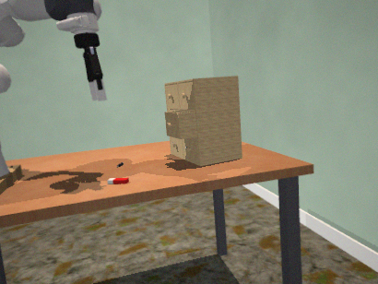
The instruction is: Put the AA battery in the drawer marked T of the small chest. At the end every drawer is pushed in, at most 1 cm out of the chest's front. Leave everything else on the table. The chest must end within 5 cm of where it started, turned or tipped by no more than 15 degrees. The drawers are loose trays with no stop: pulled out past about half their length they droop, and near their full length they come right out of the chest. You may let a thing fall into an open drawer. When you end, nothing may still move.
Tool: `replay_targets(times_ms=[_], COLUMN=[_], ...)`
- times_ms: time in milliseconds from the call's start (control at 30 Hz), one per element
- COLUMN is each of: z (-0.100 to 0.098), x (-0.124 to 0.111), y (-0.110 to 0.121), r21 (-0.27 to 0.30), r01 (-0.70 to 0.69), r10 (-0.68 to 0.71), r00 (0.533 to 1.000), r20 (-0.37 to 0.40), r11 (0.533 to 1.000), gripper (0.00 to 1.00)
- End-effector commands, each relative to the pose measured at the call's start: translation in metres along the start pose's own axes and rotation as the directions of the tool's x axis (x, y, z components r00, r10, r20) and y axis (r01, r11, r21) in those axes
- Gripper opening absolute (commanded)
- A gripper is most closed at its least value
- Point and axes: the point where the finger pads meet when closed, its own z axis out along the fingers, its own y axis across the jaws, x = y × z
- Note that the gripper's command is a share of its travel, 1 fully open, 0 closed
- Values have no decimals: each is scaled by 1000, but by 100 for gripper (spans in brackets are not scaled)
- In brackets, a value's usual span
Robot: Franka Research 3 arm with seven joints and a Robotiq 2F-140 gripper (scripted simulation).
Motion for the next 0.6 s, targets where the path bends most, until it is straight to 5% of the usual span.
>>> replay_targets(times_ms=[0,233,300,567], z=[3,19,19,45], x=[-9,-23,-23,-46], y=[-4,-3,-3,-3], r21=[12,12,12,12], r01=[22,22,22,23], r10=[-23,-25,-25,-26], r00=[997,967,967,853], r20=[72,252,252,521], r11=[1000,1000,1000,1000], gripper=[100,100,100,100])
